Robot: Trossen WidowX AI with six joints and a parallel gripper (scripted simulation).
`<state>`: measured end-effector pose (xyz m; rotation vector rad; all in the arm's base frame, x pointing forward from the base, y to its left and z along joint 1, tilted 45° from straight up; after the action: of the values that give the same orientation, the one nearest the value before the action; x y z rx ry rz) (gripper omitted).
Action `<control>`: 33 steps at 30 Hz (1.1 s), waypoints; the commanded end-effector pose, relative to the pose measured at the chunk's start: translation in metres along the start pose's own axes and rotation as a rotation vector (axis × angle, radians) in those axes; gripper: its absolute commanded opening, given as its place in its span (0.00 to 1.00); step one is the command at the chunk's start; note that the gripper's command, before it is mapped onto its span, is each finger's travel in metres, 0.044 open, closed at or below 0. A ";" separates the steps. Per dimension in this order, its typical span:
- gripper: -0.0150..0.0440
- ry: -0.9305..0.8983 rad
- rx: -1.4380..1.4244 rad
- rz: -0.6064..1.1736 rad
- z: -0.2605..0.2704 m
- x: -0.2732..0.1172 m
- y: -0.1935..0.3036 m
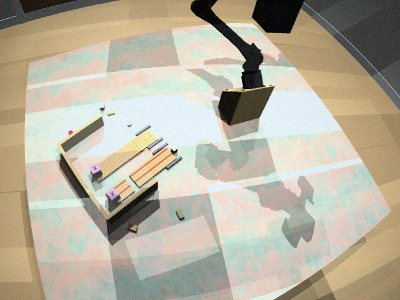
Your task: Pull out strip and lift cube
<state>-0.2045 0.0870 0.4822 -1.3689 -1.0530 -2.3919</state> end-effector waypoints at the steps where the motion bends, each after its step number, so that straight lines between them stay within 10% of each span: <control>1: 0.93 -0.001 -0.006 -0.003 0.000 0.000 -0.001; 16: 0.93 -0.084 -0.841 -0.552 0.078 -0.047 -0.126; 33: 0.93 0.136 -1.727 -1.643 0.234 -0.231 -0.194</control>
<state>-0.0423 0.3371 0.2967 -0.2962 0.7518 -4.7187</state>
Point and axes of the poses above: the point midway between the two fingers, 35 mm back from their tips, its own x axis out along the fingers, its own z axis across the jaws, y = z × x, the point moved 4 cm from there along -x, back along the fingers, and after that the axes turned 8 degrees about x, right-handed, at the moved point
